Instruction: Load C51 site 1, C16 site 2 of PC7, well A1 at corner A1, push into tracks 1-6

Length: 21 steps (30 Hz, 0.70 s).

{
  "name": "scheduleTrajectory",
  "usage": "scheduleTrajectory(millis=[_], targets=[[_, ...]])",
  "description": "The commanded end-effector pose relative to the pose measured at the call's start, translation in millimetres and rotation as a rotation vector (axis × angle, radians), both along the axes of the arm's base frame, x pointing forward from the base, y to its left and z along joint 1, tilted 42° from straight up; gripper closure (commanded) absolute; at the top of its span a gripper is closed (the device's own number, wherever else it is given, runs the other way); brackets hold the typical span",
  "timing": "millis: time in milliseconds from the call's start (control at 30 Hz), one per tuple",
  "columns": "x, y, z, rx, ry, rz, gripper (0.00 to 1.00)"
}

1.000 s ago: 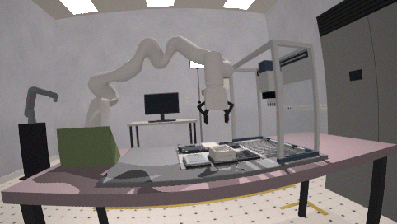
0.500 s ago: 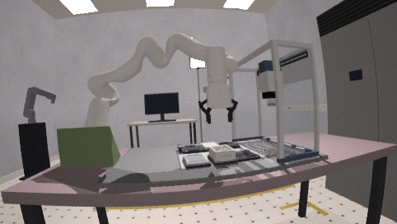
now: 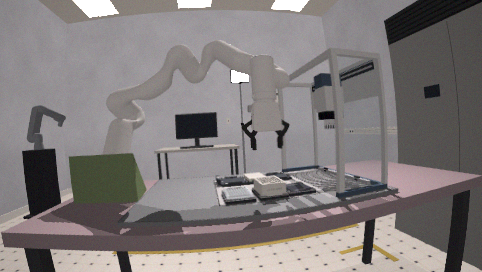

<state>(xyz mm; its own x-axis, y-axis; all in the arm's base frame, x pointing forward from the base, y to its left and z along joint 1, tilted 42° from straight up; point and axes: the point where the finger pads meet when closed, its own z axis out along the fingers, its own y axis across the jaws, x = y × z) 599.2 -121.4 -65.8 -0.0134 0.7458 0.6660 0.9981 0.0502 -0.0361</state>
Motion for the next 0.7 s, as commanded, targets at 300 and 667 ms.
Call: scheduleTrajectory(millis=[300, 667], targets=[[-0.1, 9.9, -11.4, -0.001, -0.002, -0.001, 0.00], [-1.2, 22.2, -25.2, -0.001, -0.002, -0.001, 0.00]])
